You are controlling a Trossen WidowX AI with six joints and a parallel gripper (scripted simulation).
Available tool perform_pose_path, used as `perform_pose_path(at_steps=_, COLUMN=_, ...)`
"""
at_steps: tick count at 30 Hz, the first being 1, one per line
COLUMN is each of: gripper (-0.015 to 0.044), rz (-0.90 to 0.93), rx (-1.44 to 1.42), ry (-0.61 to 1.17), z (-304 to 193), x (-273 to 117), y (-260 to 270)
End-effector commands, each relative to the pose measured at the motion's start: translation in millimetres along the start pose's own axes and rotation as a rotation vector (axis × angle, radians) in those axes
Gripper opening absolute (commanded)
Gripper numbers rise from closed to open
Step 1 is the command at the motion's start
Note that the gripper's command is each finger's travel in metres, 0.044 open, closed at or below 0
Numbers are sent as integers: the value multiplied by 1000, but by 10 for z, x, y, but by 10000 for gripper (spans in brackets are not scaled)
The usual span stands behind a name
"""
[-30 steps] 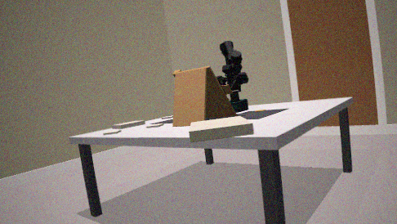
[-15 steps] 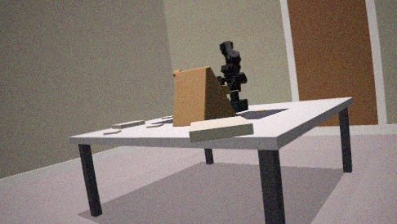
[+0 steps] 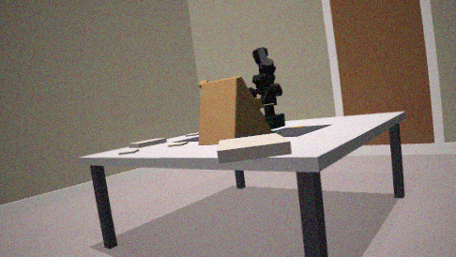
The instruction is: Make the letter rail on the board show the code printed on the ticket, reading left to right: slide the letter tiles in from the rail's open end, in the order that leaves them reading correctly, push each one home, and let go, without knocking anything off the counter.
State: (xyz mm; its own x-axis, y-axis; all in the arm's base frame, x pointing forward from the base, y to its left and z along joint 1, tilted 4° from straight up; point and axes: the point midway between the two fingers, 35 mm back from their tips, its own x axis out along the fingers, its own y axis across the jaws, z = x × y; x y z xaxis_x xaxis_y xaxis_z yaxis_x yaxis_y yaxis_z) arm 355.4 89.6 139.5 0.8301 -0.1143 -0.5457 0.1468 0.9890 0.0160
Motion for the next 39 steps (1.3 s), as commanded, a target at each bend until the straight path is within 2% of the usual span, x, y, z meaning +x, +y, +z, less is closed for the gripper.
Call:
perform_pose_path(at_steps=1, gripper=0, rz=3, rx=-2, ry=-1, z=-1, x=-6, y=-16)
perform_pose_path(at_steps=39, gripper=0, rz=2, rx=-4, ry=-1, z=2, x=2, y=-195)
